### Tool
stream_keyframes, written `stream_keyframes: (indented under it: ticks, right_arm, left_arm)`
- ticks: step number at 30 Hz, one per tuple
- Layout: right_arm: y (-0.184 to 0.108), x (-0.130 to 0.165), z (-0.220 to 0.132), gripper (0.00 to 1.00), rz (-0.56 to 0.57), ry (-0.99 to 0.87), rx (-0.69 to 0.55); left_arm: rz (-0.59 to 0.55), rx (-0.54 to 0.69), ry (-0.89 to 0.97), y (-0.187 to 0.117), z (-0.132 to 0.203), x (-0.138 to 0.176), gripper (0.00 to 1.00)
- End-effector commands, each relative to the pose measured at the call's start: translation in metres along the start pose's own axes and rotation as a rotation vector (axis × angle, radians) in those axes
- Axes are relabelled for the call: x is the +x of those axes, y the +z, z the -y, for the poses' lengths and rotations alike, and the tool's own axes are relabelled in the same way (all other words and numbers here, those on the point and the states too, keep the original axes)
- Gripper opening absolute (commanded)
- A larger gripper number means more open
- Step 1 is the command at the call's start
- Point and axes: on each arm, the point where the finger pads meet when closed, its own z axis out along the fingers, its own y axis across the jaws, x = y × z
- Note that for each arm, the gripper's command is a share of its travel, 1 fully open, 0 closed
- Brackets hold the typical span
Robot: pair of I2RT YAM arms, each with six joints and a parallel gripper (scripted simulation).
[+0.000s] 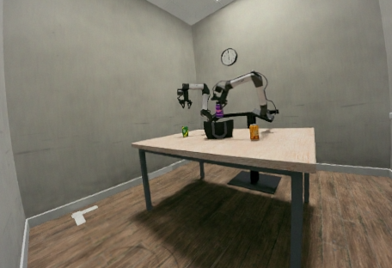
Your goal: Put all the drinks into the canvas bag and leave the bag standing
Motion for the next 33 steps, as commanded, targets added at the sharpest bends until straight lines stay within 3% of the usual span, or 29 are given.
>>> stream_keyframes:
  ticks: [1, 2, 7, 10, 11, 14, 33]
  right_arm:
    - [-0.009, -0.005, -0.003, 1.0, 0.019, 0.002, -0.022]
    - [-0.009, -0.005, -0.003, 1.0, 0.019, 0.002, -0.022]
    - [-0.009, -0.005, -0.003, 1.0, 0.019, 0.002, -0.022]
    - [-0.009, -0.005, -0.003, 1.0, 0.019, 0.002, -0.022]
    - [-0.009, -0.005, -0.003, 1.0, 0.019, 0.002, -0.022]
    - [-0.009, -0.005, -0.003, 1.0, 0.019, 0.002, -0.022]
    - [-0.009, -0.005, -0.003, 1.0, 0.019, 0.002, -0.022]
  left_arm:
    - [0.062, 0.003, -0.078, -0.012, -0.015, -0.023, 0.7]
    - [0.043, -0.003, -0.053, -0.008, -0.013, -0.011, 0.7]
    - [0.042, -0.003, -0.052, -0.007, -0.013, -0.01, 0.7]
    - [0.065, 0.003, -0.084, -0.014, -0.017, -0.024, 0.7]
    - [0.035, -0.006, -0.043, 0.0, 0.0, -0.019, 0.7]
    - [0.029, 0.004, -0.039, 0.005, 0.008, -0.024, 0.7]
    - [0.02, -0.008, -0.027, 0.02, 0.041, -0.058, 0.7]
